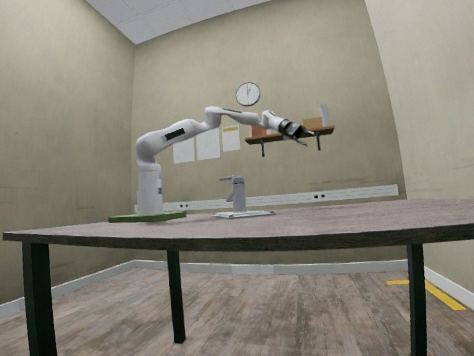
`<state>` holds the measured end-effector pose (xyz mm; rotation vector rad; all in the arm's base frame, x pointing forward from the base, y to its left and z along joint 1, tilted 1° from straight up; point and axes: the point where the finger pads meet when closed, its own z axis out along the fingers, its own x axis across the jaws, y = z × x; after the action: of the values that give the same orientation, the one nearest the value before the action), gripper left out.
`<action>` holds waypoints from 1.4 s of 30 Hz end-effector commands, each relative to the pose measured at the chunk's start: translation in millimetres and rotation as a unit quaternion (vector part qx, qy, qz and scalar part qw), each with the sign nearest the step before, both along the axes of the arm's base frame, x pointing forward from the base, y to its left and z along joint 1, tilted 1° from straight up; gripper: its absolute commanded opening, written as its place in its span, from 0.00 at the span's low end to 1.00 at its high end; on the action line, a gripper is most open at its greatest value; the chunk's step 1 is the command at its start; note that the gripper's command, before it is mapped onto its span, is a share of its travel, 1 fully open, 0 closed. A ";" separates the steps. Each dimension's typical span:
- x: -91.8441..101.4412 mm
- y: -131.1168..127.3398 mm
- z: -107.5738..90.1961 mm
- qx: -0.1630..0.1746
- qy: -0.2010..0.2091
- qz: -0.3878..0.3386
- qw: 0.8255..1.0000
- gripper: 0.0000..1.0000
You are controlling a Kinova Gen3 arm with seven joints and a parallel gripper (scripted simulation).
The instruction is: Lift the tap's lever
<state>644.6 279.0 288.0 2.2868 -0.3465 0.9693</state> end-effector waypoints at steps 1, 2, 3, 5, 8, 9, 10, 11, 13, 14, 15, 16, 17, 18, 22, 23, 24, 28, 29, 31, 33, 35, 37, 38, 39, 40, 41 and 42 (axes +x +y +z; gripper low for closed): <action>0.3 0.0 2.0 0.001 -0.001 0.000 1.000 1.00; 0.3 0.0 2.0 0.001 -0.001 0.000 1.000 1.00; 0.3 0.0 2.0 0.001 -0.001 0.000 1.000 1.00; 0.3 0.0 2.0 0.001 -0.001 0.000 1.000 1.00; 0.3 0.0 2.0 0.001 -0.001 0.000 1.000 1.00; 0.3 0.0 2.0 0.001 -0.001 0.000 1.000 1.00; 0.3 0.0 2.0 0.001 -0.001 0.000 1.000 1.00; 0.3 0.0 2.0 0.001 -0.001 0.000 1.000 1.00; 0.3 0.0 2.0 0.001 -0.001 0.000 1.000 1.00; 0.3 0.0 2.0 0.001 -0.001 0.000 1.000 1.00; 0.3 0.0 2.0 0.001 -0.001 0.000 1.000 1.00; 0.3 0.0 2.0 0.001 -0.001 0.000 1.000 1.00; 0.3 0.0 2.0 0.001 -0.001 0.000 1.000 1.00; 0.2 0.0 2.0 0.001 -0.001 0.000 1.000 1.00; -1.0 -0.8 2.7 0.004 -0.003 -0.002 1.000 1.00; -1.8 -1.4 3.2 0.006 -0.004 -0.004 1.000 1.00; -2.9 -2.1 3.9 0.008 -0.005 -0.006 1.000 1.00; -10.9 -7.6 8.3 0.027 -0.015 -0.023 0.999 1.00; -13.9 -9.6 9.9 0.034 -0.018 -0.029 0.999 1.00; -21.2 -14.8 13.4 0.051 -0.027 -0.045 0.997 1.00; -25.5 -17.8 15.3 0.061 -0.031 -0.054 0.996 1.00; -30.2 -21.3 17.3 0.072 -0.036 -0.064 0.995 1.00; -41.2 -29.3 21.2 0.097 -0.048 -0.087 0.990 1.00; -47.3 -33.8 23.1 0.111 -0.054 -0.100 0.987 1.00; -53.9 -38.8 24.9 0.125 -0.060 -0.114 0.984 1.00; -61.0 -44.0 26.5 0.141 -0.067 -0.129 0.979 1.00; -66.9 -48.4 27.5 0.154 -0.072 -0.142 0.975 1.00; -72.2 -52.4 28.3 0.166 -0.076 -0.154 0.971 1.00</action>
<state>592.9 241.7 309.5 2.3421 -0.7924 0.9716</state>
